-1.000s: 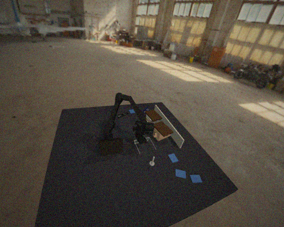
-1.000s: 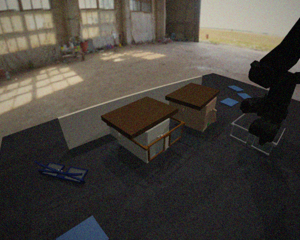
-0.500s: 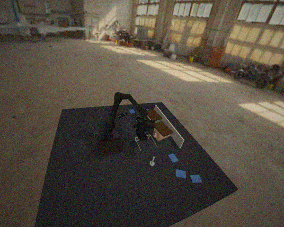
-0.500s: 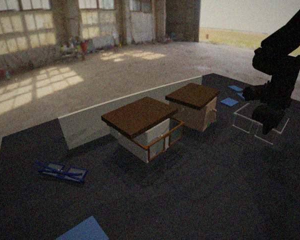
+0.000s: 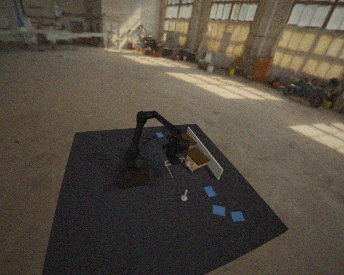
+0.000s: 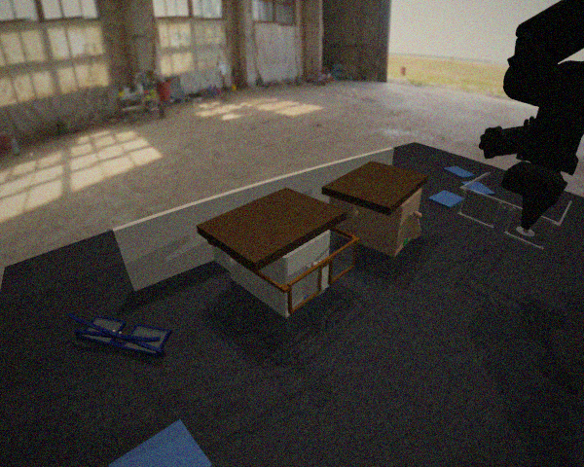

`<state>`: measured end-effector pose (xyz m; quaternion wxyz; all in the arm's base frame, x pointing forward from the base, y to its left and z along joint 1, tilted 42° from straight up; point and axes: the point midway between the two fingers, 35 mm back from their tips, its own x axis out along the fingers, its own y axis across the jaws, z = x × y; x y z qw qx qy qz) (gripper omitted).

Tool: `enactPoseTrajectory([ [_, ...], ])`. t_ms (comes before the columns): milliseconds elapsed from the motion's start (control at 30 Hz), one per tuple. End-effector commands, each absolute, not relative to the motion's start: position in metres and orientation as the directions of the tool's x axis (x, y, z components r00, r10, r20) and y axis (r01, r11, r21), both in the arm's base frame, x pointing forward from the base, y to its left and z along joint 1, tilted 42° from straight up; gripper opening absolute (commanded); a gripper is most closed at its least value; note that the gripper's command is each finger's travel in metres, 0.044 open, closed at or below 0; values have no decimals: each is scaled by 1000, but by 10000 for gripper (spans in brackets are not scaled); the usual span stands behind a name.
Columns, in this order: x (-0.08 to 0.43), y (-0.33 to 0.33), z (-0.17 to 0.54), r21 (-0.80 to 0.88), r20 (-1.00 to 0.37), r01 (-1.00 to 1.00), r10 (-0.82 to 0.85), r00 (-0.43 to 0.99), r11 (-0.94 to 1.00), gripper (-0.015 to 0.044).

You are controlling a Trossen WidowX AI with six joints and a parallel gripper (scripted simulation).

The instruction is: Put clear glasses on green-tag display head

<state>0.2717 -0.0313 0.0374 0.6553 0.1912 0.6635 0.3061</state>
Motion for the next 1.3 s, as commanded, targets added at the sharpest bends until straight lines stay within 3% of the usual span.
enactPoseTrajectory([
  [0,272,-33,36,651,-754,-209,654,-67,729,0],
  [700,277,-51,26,448,-755,-779,652,-68,438,0],
  [1267,280,-65,18,129,-756,-991,651,-69,44,0],
])
